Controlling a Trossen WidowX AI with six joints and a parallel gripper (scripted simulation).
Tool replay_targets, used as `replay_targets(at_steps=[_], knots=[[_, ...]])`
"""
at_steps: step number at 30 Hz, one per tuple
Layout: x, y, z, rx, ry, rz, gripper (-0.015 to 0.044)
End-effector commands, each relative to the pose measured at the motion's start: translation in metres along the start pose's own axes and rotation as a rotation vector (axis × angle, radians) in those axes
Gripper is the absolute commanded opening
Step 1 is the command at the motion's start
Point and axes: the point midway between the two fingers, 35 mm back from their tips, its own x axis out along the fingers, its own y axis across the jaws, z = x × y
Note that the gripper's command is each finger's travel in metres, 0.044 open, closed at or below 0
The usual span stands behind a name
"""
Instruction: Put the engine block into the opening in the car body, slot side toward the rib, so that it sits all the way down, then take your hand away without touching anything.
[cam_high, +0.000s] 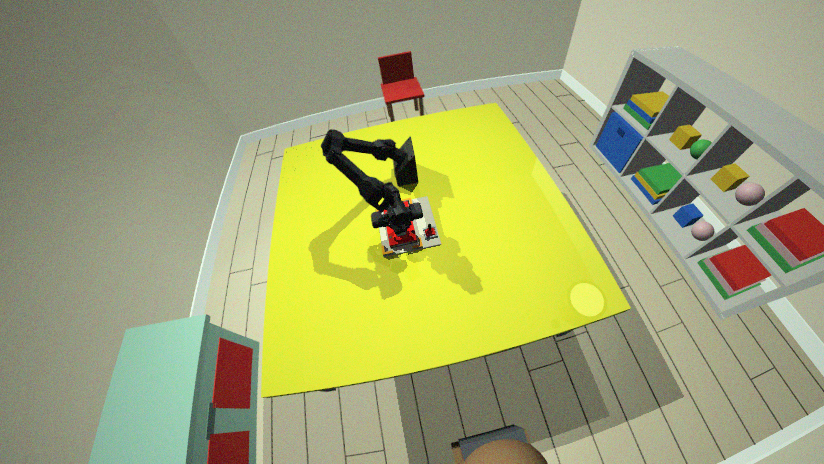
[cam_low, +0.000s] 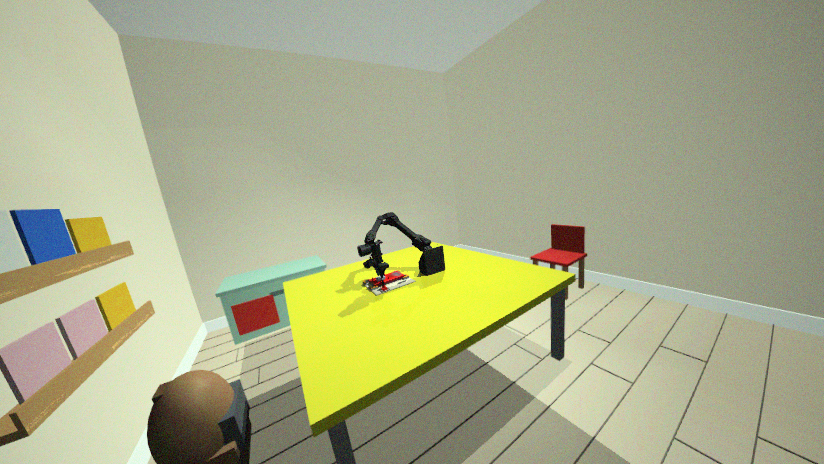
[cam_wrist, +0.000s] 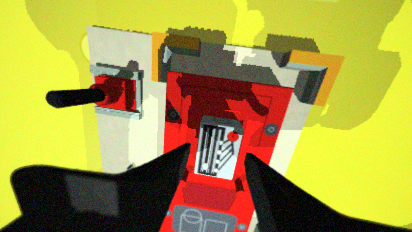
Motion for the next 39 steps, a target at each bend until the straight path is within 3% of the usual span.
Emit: replay_targets(at_steps=[1,6,26,39], knots=[[0.000,0.000,0.000,0.000,0.000,-0.001,0.0316],[0.000,0.000,0.000,0.000,0.000,-0.001,0.0440],[-0.014,0.001,0.000,-0.006,-0.002,-0.005,0.0440],[-0.014,0.001,0.000,-0.006,-0.002,-0.005,0.0099]])
